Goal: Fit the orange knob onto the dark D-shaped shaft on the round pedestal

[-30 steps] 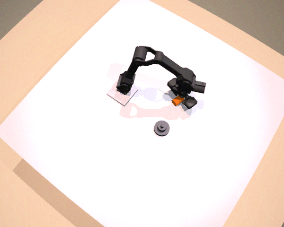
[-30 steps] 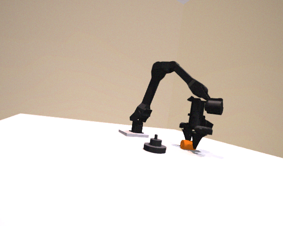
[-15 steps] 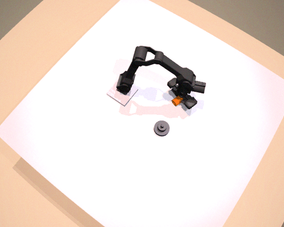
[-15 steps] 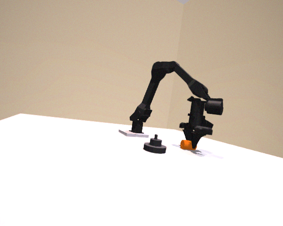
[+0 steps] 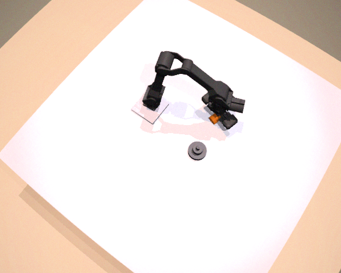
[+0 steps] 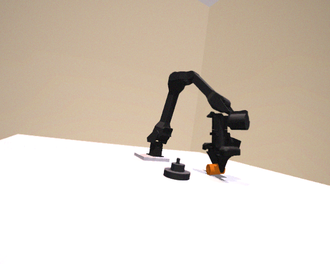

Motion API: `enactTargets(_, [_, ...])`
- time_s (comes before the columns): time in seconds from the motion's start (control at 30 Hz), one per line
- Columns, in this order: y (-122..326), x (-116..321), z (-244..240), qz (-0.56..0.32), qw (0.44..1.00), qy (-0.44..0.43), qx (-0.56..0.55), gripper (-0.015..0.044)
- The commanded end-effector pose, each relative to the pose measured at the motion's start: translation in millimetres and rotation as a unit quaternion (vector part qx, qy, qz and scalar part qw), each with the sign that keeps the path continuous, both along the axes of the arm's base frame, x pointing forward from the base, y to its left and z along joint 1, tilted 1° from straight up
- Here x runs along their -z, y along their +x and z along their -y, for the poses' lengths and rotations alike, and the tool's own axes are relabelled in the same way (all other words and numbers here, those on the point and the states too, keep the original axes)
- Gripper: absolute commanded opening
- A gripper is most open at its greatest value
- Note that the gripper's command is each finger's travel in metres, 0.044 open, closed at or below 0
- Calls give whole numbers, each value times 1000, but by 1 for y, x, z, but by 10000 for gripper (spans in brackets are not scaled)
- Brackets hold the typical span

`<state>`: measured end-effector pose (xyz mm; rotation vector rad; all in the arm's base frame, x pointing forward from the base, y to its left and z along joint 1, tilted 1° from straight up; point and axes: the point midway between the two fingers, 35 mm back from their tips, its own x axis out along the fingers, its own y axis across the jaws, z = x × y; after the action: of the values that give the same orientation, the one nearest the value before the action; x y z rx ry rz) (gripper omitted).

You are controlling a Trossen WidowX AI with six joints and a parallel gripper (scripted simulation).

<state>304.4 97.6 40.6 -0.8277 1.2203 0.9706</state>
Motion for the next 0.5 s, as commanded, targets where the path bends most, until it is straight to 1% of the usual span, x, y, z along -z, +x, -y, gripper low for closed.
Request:
enactTargets(0.0, [-2, -2, 3, 12, 1000, 27, -2, 179])
enactTargets(0.47, [-7, -8, 16, 55, 990, 132, -2, 179])
